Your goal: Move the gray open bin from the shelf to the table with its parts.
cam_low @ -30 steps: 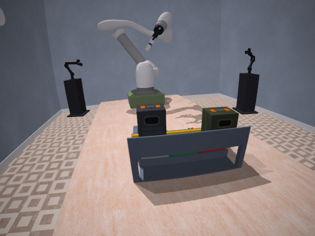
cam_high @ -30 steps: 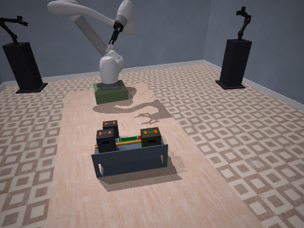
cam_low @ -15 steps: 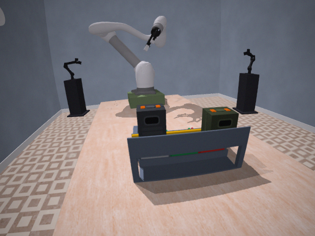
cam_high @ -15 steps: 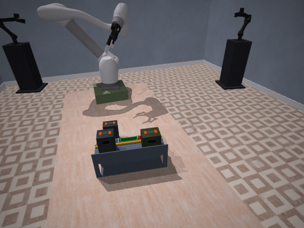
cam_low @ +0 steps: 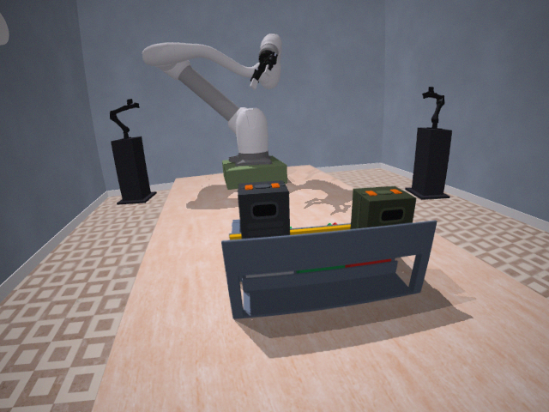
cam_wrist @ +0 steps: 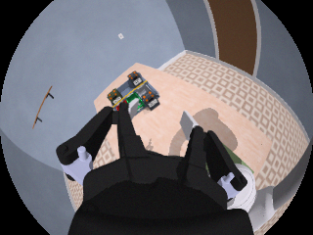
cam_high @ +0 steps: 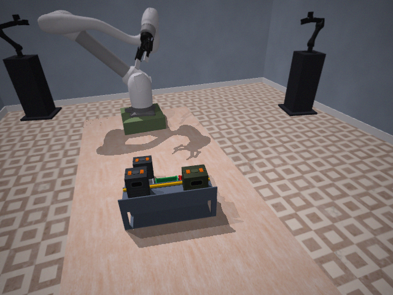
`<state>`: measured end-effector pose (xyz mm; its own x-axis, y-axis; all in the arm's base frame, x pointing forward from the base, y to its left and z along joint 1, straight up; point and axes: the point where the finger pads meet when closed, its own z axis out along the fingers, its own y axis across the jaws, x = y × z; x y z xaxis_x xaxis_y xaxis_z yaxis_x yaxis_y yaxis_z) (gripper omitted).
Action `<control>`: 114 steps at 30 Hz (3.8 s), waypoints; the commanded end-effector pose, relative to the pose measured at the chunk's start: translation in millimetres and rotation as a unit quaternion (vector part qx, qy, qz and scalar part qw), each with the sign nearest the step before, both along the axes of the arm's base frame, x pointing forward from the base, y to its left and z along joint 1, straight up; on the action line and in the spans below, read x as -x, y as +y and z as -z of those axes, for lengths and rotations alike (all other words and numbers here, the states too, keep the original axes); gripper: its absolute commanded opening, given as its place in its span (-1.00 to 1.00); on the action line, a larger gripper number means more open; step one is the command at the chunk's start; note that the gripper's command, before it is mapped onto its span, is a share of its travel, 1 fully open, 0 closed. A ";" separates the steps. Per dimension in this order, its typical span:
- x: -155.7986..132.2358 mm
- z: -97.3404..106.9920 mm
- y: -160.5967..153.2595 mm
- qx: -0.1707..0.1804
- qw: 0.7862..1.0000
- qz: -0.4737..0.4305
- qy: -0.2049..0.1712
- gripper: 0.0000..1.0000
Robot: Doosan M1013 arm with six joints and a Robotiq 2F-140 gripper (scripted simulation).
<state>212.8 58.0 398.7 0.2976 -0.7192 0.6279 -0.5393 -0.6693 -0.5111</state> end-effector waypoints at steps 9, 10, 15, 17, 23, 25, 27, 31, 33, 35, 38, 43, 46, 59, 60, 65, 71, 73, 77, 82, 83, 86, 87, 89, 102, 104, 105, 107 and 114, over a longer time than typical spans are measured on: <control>-4.5 0.1 0.7 0.018 0.992 -0.118 -0.038 0.15; -4.5 0.1 0.7 0.018 0.992 -0.118 -0.038 0.15; -4.5 0.1 0.7 0.018 0.992 -0.118 -0.038 0.15; -5.5 0.1 0.6 0.021 0.990 -0.132 -0.043 0.15; -6.7 0.2 1.4 0.024 0.986 -0.157 -0.050 0.15; -6.7 0.2 1.4 0.024 0.986 -0.157 -0.050 0.15; -6.7 0.2 1.4 0.024 0.986 -0.157 -0.050 0.15; -6.7 0.2 1.4 0.024 0.986 -0.157 -0.050 0.15; -6.8 0.2 1.2 0.024 0.986 -0.156 -0.050 0.15; -6.8 0.2 1.2 0.024 0.986 -0.156 -0.050 0.15; -6.8 0.2 1.2 0.024 0.986 -0.156 -0.050 0.15; -6.8 0.2 1.2 0.024 0.986 -0.156 -0.050 0.15; -6.8 0.2 1.2 0.024 0.986 -0.156 -0.050 0.15; -6.8 0.2 1.2 0.024 0.986 -0.156 -0.050 0.15; -6.8 0.2 1.2 0.024 0.986 -0.156 -0.050 0.15; -6.8 0.2 1.2 0.024 0.986 -0.156 -0.050 0.15; -6.8 0.2 1.2 0.024 0.986 -0.156 -0.050 0.15; -6.8 0.2 1.2 0.024 0.986 -0.156 -0.050 0.15; -6.8 0.2 1.2 0.024 0.986 -0.156 -0.050 0.15; -6.8 0.2 1.2 0.024 0.986 -0.156 -0.050 0.15; -6.8 0.2 1.2 0.024 0.986 -0.156 -0.050 0.15; -6.8 0.2 1.2 0.024 0.986 -0.156 -0.050 0.15; -6.8 0.2 1.2 0.024 0.986 -0.156 -0.050 0.15; -6.8 0.2 1.2 0.024 0.986 -0.156 -0.050 0.15; -6.8 0.2 1.2 0.004 0.992 -0.125 -0.015 0.15; -6.8 0.2 1.2 -0.016 0.995 -0.093 0.021 0.15; -6.8 0.2 1.2 -0.026 0.996 -0.076 0.038 0.15; -6.8 0.2 1.2 -0.026 0.996 -0.076 0.038 0.15; -6.8 0.2 1.2 -0.026 0.996 -0.076 0.038 0.15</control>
